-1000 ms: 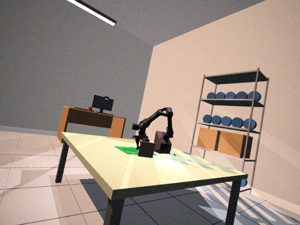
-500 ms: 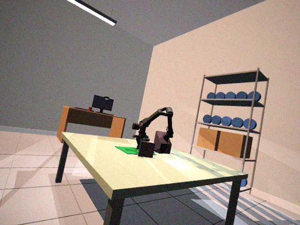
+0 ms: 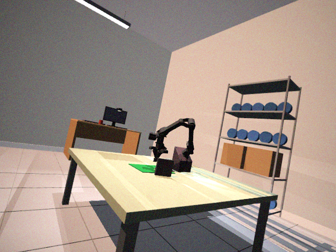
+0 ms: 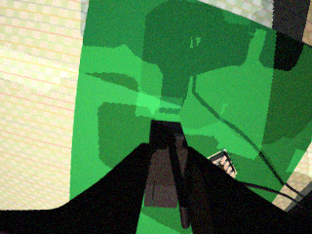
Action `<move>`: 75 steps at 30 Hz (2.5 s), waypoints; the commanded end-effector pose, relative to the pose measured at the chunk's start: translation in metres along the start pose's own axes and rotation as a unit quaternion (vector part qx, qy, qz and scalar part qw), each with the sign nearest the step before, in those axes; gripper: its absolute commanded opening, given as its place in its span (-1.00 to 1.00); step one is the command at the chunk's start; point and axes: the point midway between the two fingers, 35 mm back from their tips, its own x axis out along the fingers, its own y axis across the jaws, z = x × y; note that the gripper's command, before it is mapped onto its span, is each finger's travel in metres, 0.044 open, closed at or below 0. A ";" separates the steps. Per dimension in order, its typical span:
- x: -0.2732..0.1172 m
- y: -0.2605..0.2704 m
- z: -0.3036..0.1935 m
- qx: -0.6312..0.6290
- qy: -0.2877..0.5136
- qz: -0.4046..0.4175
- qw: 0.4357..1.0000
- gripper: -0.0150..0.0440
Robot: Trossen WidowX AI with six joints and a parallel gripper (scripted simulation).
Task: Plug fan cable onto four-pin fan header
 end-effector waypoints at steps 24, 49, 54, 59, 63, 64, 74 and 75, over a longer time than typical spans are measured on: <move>-0.058 0.002 -0.013 -0.097 0.000 0.001 0.995 -0.49; -0.065 0.014 -0.087 -0.507 0.000 0.003 0.862 -0.49; -0.066 0.015 -0.100 -0.580 0.000 0.003 0.815 -0.49; -0.065 0.016 -0.114 -0.648 0.000 0.003 0.761 -0.49; -0.065 0.016 -0.124 -0.700 0.000 0.003 0.715 -0.49; -0.065 0.016 -0.127 -0.712 0.000 0.003 0.702 -0.49; -0.062 0.015 -0.151 -0.823 0.001 0.003 0.569 -0.49; -0.062 0.014 -0.153 -0.832 0.001 0.003 0.554 -0.49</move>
